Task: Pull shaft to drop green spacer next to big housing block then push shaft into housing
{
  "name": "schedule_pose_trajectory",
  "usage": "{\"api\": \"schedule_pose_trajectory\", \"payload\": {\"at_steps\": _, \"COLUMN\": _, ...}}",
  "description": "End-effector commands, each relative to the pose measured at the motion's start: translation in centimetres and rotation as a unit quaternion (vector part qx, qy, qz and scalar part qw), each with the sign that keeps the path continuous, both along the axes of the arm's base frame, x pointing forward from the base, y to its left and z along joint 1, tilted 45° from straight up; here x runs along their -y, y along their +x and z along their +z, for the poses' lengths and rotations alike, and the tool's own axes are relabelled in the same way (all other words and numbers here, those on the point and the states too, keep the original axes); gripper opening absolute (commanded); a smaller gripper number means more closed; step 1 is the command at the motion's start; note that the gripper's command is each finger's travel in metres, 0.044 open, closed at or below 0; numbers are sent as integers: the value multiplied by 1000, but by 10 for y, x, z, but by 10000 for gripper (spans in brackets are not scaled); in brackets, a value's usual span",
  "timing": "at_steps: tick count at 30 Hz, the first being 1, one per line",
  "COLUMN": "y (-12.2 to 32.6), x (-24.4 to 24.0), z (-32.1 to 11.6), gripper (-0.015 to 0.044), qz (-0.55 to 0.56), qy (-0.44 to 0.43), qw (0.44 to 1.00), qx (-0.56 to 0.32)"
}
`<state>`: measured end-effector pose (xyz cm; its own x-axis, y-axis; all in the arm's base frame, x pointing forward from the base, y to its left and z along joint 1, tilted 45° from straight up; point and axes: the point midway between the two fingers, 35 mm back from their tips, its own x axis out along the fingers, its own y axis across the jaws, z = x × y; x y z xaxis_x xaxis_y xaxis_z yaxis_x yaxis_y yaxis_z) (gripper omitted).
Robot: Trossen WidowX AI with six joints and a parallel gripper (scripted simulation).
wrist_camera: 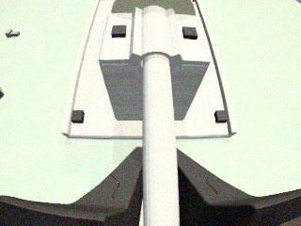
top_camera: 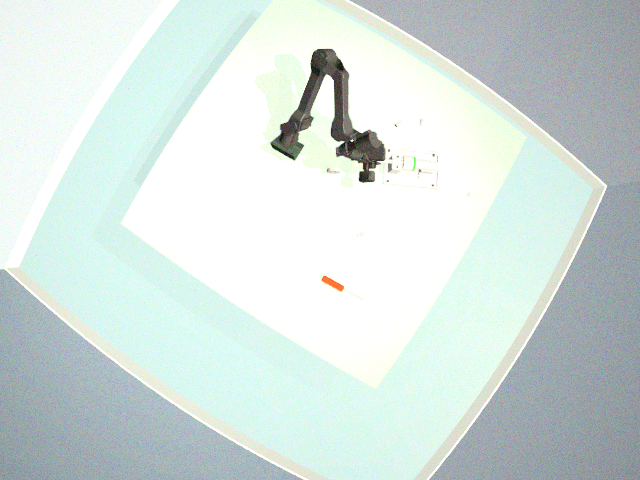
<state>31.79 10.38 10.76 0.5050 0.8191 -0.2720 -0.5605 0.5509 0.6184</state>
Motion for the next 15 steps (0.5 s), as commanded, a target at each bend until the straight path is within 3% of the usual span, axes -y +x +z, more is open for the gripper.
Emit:
{"api": "schedule_pose_trajectory", "payload": {"at_steps": 1, "y": -1, "x": 0, "z": 0, "gripper": 0, "qz": 1, "qy": -1, "qw": 1000, "qx": 2}}
{"api": "schedule_pose_trajectory", "payload": {"at_steps": 15, "y": -2, "x": 1, "z": 0, "gripper": 0, "qz": 1, "qy": -1, "qw": 1000, "qx": 2}}
